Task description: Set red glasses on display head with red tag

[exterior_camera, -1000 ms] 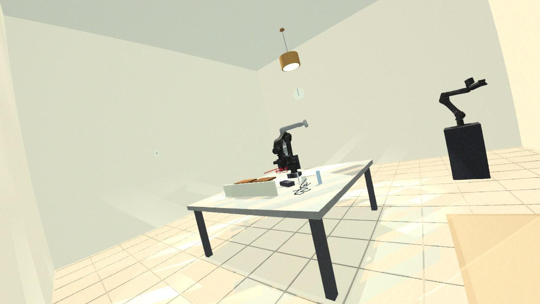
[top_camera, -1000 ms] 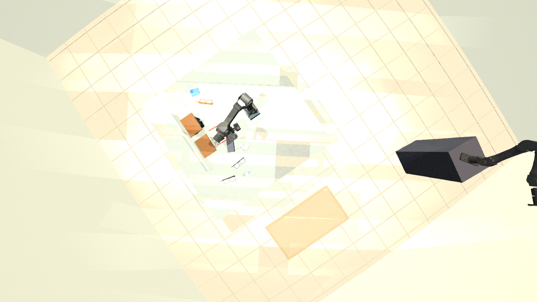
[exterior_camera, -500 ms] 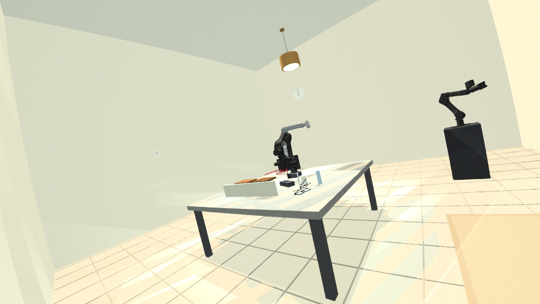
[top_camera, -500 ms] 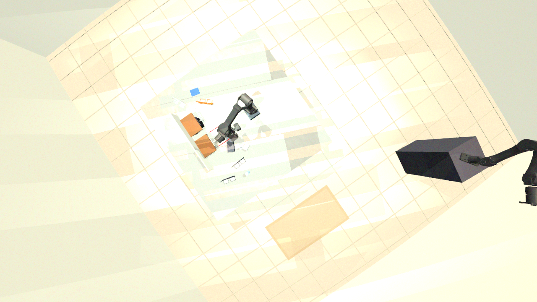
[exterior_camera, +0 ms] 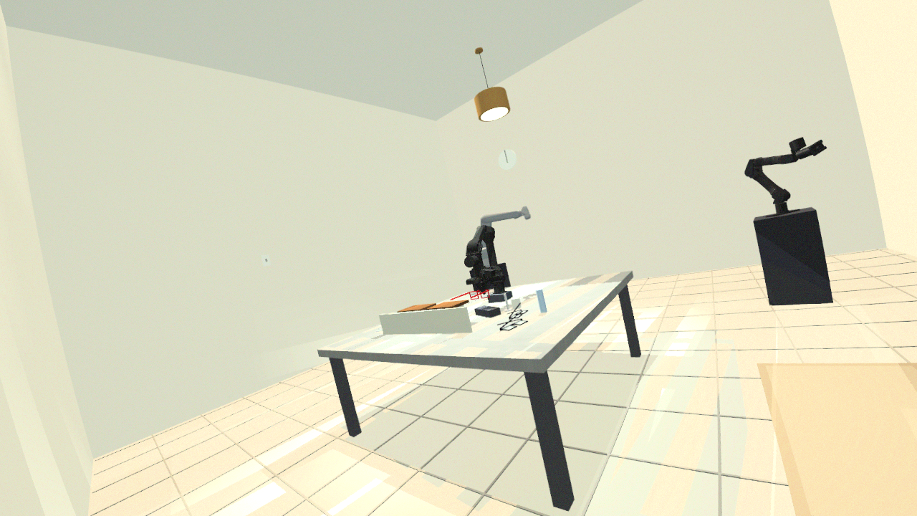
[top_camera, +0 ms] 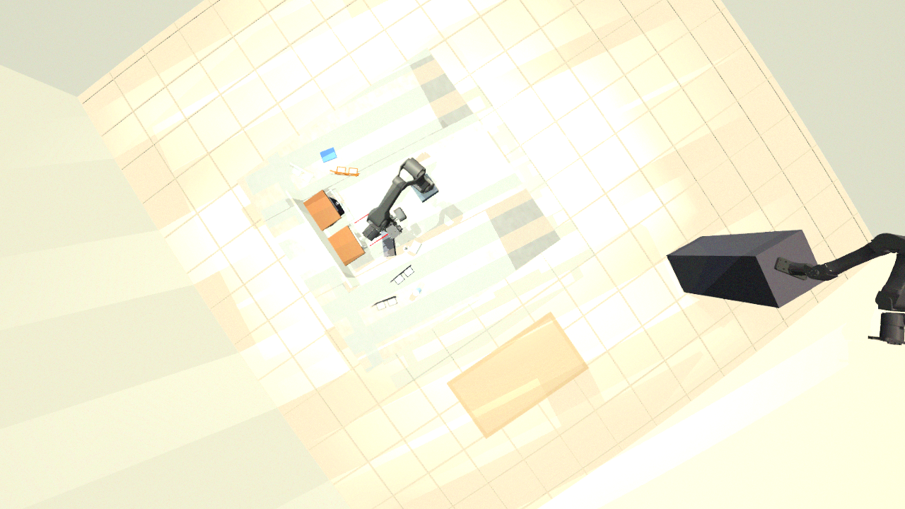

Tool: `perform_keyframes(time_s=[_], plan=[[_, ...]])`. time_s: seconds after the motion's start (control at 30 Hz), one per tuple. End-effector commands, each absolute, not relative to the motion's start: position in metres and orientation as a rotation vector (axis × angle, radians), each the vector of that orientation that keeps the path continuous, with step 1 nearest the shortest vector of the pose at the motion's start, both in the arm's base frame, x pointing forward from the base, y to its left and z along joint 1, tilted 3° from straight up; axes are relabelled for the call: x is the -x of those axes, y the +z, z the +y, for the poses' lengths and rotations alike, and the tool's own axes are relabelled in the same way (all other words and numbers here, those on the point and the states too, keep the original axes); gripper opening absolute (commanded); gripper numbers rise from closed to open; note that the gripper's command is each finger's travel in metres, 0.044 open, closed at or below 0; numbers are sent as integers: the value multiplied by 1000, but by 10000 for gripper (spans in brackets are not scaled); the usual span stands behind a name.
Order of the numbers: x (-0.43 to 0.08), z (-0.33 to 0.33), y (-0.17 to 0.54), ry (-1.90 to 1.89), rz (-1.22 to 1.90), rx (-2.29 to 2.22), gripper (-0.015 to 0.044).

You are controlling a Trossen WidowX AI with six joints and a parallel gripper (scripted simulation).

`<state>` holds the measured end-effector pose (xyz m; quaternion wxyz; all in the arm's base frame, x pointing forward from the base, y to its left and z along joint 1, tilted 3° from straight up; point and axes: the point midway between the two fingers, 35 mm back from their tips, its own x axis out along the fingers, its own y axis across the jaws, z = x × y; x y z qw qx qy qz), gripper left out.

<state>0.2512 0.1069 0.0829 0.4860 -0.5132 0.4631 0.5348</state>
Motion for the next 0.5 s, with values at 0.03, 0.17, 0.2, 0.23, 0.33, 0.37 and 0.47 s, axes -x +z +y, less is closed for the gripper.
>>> perform_keyframes(time_s=[0.03,0.17,0.2,0.23,0.33,0.37,0.47], plan=[[-250,108,77,1309,1125,1246,0],[-250,108,73,1309,1125,1246,0],[-250,108,72,1309,1125,1246,0],[-250,108,71,1309,1125,1246,0],[-250,108,68,1308,1127,1248,0],[-250,109,67,1308,1127,1248,0],[-250,109,64,1308,1127,1248,0]])
